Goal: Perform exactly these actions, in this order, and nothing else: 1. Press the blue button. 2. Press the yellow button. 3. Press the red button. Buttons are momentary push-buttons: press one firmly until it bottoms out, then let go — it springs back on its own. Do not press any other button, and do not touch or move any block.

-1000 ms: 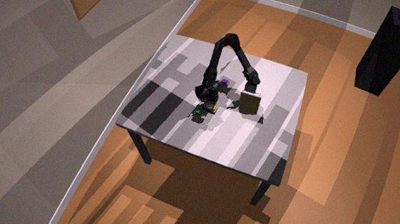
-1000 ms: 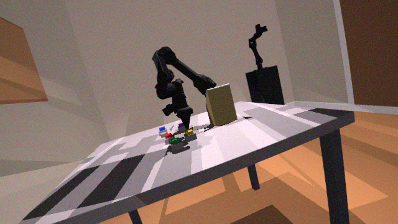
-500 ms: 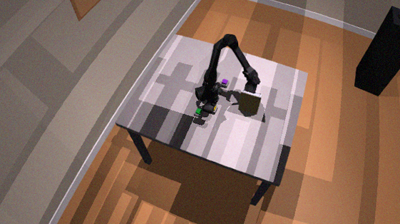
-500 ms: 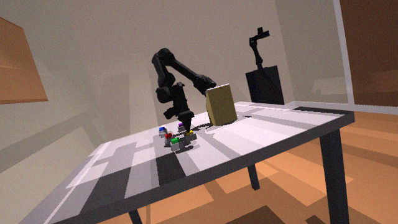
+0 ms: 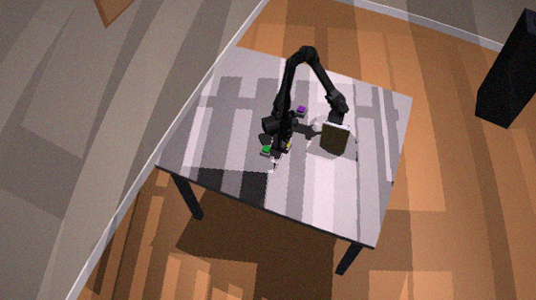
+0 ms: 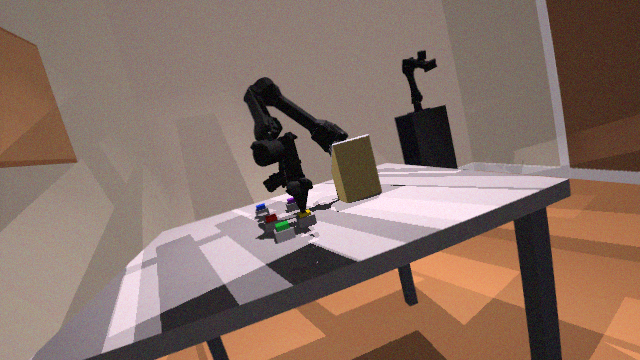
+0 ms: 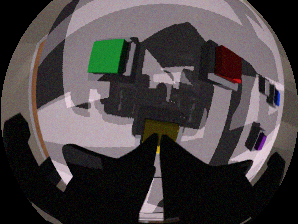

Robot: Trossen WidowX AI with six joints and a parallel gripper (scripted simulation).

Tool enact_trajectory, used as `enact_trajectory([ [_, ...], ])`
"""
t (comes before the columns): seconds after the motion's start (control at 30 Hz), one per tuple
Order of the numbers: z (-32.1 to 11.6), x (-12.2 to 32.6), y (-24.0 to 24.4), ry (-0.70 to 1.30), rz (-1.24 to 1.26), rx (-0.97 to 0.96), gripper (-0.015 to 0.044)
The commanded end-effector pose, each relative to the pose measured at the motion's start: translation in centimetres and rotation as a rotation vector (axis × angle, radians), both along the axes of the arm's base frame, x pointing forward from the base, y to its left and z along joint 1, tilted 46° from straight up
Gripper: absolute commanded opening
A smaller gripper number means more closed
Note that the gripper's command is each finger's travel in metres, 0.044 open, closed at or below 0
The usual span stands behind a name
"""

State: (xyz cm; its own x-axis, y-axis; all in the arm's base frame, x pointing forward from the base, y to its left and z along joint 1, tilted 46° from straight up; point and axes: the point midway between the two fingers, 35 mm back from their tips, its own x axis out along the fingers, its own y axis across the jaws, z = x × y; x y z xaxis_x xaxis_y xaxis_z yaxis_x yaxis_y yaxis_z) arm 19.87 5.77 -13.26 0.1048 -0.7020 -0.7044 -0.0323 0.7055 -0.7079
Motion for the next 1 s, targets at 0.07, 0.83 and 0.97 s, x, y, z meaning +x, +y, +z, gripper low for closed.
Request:
enact_trajectory([
  [0.07,-0.1,-0.1,-0.2,0.008,0.004,-0.009,0.002],
  [0.83,8.2,2.9,5.8,0.01,0.007,0.002,0.002],
  [0.97,11.1,8.0,3.3,0.006,0.004,-0.008,0.002],
])
